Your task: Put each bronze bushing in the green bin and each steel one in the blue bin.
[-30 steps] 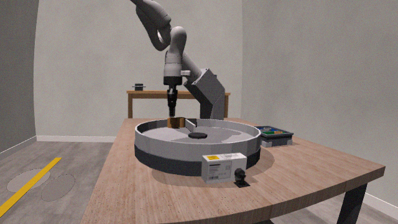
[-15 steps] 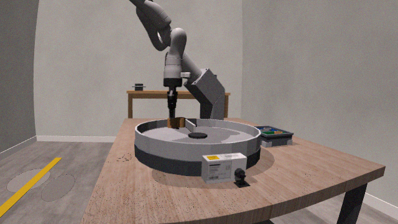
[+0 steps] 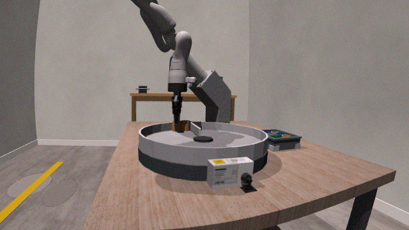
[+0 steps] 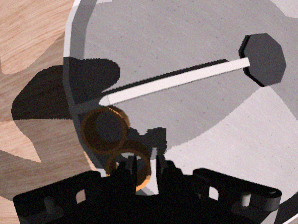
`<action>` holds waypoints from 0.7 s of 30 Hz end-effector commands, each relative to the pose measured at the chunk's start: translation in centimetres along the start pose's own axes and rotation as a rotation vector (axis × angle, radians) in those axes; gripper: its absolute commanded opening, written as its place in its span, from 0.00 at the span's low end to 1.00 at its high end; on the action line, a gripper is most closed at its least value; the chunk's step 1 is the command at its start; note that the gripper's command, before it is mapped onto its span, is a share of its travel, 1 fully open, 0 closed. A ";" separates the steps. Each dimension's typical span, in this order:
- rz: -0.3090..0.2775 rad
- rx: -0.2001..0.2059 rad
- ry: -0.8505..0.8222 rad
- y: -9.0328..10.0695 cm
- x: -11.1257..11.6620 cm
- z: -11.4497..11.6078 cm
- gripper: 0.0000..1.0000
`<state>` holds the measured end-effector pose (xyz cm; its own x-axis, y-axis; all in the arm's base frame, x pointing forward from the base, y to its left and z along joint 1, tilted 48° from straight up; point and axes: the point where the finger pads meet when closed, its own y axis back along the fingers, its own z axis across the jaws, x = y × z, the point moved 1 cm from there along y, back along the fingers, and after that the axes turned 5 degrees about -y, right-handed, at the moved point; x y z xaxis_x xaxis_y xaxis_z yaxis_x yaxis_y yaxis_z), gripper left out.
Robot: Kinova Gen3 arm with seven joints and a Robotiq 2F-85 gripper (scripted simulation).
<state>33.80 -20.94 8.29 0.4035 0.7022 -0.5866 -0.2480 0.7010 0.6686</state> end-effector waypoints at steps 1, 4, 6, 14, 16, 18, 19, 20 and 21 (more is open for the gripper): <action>-0.003 0.005 0.000 -0.4 -0.1 -0.2 0.18; -0.003 0.005 0.000 -0.4 -0.1 -0.2 0.18; -0.003 0.005 0.000 -0.7 -0.1 -0.2 0.18; -0.003 0.005 0.000 -1.1 -0.1 -0.2 0.18; -0.003 0.005 0.000 -1.1 -0.1 -0.2 0.18; -0.003 0.005 0.000 -1.1 -0.1 -0.2 0.18; -0.003 0.005 0.000 -1.1 -0.1 -0.2 0.18; -0.003 0.005 0.000 -1.1 -0.1 -0.2 0.00; -0.003 0.005 0.000 -1.1 -0.1 -0.2 0.00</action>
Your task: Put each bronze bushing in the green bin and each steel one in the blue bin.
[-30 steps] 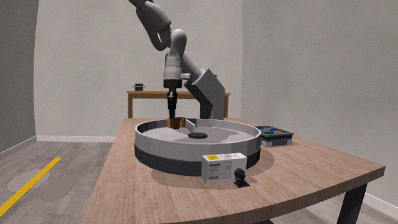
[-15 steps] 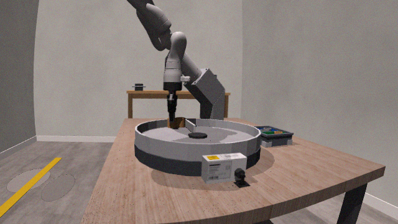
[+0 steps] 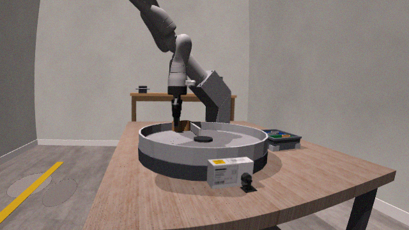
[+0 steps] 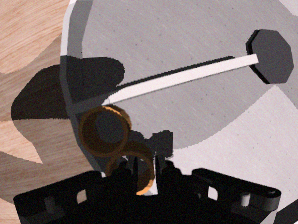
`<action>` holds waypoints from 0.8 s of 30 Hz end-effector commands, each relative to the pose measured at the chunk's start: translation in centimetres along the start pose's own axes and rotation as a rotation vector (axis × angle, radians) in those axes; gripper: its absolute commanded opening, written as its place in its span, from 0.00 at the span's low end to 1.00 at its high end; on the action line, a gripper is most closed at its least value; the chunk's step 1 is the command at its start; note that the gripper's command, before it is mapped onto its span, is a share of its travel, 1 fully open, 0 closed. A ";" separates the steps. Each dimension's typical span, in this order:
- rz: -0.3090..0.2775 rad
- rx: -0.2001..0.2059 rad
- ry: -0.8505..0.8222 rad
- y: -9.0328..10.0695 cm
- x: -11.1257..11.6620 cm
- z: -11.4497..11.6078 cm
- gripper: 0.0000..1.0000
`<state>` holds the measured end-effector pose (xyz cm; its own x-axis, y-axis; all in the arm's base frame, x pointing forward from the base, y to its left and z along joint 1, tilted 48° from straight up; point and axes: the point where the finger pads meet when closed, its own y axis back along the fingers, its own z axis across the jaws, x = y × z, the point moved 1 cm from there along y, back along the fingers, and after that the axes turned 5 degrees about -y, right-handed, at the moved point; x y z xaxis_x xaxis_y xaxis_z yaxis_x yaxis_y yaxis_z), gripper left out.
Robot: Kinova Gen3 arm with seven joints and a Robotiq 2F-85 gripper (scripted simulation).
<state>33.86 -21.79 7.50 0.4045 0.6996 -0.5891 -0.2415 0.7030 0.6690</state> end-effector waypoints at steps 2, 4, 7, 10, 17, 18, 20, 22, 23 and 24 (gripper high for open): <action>0.001 -0.001 0.000 0.0 0.0 0.0 0.00; 0.001 -0.001 0.000 0.0 0.0 0.0 0.00; 0.001 -0.001 0.000 0.0 0.0 0.0 0.00; 0.001 -0.001 0.000 0.0 0.0 0.0 0.00; 0.001 -0.006 -0.001 0.0 0.1 0.3 0.00; 0.001 -0.006 -0.001 0.0 0.1 0.3 0.00; 0.001 -0.006 -0.001 0.0 0.1 0.3 0.00; 0.001 -0.006 -0.001 0.0 0.1 0.3 0.00; 0.001 -0.006 -0.001 0.0 0.1 0.3 0.00; 0.001 -0.006 -0.001 0.0 0.1 0.3 0.00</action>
